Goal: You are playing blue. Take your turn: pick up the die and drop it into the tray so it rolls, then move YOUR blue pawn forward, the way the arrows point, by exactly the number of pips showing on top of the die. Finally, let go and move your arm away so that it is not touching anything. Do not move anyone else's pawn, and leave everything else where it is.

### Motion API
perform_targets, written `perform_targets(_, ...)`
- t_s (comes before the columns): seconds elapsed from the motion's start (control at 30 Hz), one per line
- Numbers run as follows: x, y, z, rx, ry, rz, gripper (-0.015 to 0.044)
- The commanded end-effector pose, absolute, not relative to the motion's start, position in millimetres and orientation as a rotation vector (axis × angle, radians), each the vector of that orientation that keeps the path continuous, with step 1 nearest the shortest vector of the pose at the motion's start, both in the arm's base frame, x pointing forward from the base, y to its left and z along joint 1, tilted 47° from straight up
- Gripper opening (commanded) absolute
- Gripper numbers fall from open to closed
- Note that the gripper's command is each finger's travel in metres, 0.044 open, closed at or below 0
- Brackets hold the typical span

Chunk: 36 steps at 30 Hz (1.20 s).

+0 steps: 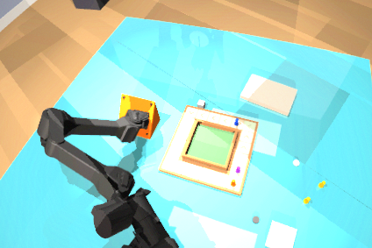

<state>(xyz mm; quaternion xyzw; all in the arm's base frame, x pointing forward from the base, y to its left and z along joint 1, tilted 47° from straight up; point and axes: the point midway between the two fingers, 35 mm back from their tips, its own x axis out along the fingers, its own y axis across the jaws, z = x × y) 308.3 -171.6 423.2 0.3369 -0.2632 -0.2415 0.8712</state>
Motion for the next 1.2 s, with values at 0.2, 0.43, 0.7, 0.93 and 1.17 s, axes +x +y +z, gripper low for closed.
perform_targets(0.2,401,-109,299,0.751,-0.049,-0.493,0.0275)
perform_targets(0.43,424,-45,208,0.692,0.299,-0.485,0.0275)
perform_targets(0.7,410,38,96,0.545,0.730,-0.491,0.0275)
perform_targets(0.93,353,99,9,0.294,1.078,-0.511,0.0275)
perform_targets(1.17,268,131,-53,-0.093,1.352,-0.565,0.0275)
